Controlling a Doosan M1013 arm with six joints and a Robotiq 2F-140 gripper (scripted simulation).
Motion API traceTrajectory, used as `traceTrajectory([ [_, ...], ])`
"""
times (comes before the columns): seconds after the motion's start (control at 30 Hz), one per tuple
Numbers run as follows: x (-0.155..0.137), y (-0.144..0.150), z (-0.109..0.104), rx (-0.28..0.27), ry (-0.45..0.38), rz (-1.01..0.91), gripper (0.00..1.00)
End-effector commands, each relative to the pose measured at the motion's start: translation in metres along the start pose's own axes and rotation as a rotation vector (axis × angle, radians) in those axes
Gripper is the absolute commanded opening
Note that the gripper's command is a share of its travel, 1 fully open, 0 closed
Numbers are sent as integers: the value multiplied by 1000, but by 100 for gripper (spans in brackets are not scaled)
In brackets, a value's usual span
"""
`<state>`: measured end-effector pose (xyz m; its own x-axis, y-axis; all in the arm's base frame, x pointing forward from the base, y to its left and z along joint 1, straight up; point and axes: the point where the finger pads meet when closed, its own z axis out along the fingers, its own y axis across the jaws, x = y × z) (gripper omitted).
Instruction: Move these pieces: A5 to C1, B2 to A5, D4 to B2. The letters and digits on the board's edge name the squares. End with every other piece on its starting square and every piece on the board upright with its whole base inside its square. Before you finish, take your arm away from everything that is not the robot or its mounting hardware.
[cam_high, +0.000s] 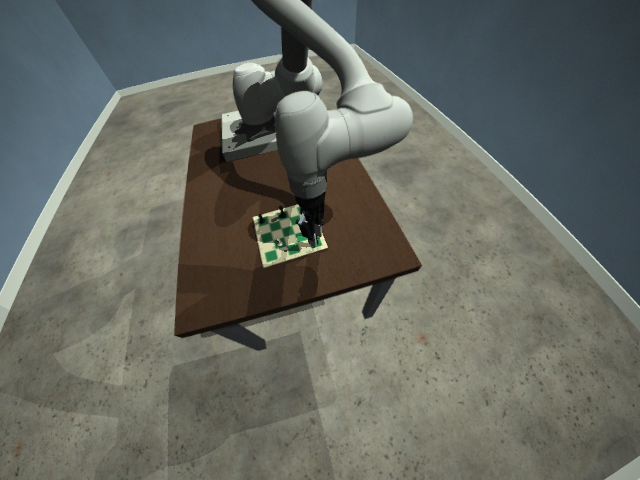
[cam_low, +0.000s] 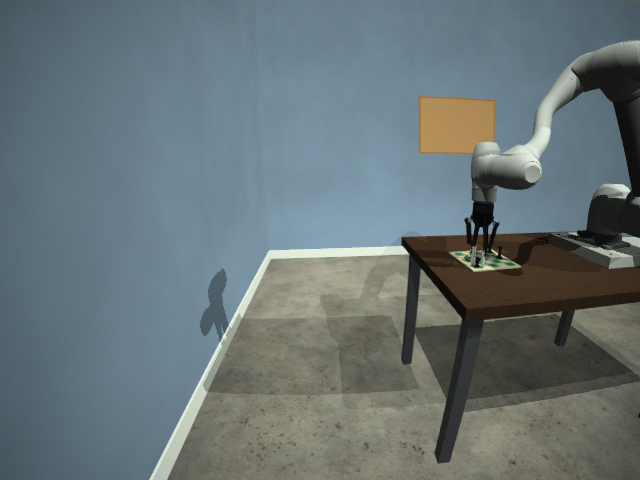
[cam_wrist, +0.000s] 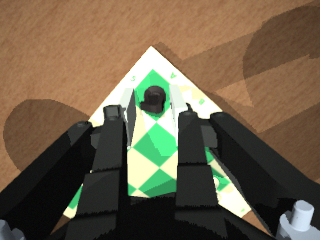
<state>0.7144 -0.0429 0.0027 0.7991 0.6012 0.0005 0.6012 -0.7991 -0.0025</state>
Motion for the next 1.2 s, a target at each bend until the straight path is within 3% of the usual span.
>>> traceTrajectory([
  [0.0, 0, 0, 0, 0, 0, 0, 23],
  [0.53, 0, 0, -7, 0, 0, 0, 23],
  [1.0, 0, 0, -74, 0, 0, 0, 23],
  [1.17, 0, 0, -84, 0, 0, 0, 23],
])
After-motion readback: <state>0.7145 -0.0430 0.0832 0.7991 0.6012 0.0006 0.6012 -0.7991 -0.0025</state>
